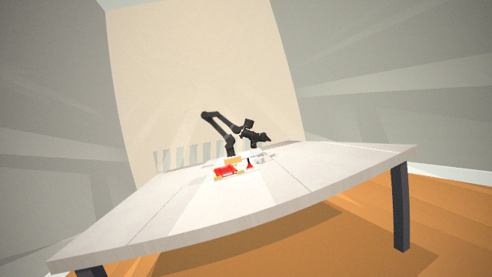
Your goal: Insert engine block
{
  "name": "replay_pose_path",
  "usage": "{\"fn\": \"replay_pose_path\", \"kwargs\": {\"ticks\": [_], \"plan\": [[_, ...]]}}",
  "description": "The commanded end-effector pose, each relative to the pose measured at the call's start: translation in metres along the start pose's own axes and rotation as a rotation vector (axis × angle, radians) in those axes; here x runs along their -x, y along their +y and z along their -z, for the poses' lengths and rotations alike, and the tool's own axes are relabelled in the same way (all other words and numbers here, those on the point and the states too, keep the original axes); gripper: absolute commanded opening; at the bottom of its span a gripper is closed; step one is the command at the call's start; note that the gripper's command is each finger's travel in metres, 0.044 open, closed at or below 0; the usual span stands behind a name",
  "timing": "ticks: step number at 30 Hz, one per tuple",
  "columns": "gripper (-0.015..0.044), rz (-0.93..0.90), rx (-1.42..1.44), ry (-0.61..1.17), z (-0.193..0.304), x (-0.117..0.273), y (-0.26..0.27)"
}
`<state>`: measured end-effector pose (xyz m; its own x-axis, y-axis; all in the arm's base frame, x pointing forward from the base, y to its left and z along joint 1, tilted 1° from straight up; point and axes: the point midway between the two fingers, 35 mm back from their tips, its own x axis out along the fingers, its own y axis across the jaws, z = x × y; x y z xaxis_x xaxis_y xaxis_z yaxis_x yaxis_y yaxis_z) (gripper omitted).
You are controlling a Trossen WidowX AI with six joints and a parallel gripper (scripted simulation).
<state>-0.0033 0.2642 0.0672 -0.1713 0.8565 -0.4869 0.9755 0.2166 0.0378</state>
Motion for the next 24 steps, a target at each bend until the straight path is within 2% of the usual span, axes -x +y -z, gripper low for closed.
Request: {"fn": "replay_pose_path", "kwargs": {"ticks": [1, 2, 24], "plan": [[0.0426, 0.000, 0.005, -0.001, 0.000, 0.000, 0.000], [0.0440, 0.000, 0.021, -0.004, 0.000, 0.000, 0.000], [0.0440, 0.063, 0.716, -0.130, 0.004, -0.011, 0.004]]}}
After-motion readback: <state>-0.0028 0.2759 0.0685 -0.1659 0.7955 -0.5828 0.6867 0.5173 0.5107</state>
